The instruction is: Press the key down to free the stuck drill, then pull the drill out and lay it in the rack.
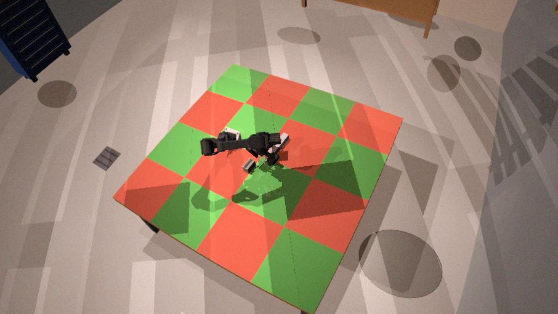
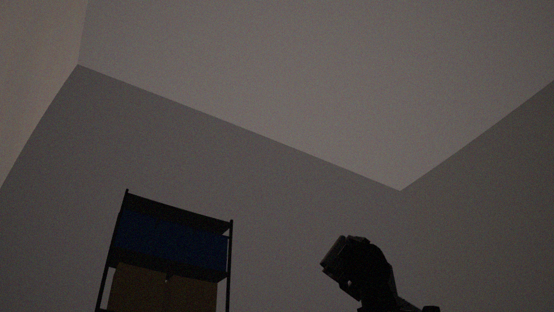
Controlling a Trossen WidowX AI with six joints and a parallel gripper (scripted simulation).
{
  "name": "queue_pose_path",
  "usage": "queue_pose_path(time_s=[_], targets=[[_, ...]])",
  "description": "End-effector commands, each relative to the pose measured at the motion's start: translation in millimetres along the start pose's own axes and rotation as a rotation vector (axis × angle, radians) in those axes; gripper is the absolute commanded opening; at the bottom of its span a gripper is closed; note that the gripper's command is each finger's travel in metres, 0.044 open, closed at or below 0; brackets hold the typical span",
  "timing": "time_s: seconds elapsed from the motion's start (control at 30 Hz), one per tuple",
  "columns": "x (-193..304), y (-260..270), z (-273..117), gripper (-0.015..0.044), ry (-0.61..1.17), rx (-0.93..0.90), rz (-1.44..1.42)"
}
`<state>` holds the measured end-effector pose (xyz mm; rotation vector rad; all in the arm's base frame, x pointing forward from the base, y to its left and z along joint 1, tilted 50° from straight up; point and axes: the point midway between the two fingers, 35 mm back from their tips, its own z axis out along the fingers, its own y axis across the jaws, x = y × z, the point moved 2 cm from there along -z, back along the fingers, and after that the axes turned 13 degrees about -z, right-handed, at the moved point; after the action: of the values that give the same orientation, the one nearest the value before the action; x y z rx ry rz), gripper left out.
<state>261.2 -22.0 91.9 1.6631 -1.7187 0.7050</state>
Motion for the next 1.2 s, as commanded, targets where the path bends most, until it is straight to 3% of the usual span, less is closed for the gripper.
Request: queue_pose_path(time_s=[0.0,1.17], targets=[[3,2,1,0.0440,0.004,0.011,-0.038],[-8,-1,39,0.0440,0.004,0.011,-0.037]])
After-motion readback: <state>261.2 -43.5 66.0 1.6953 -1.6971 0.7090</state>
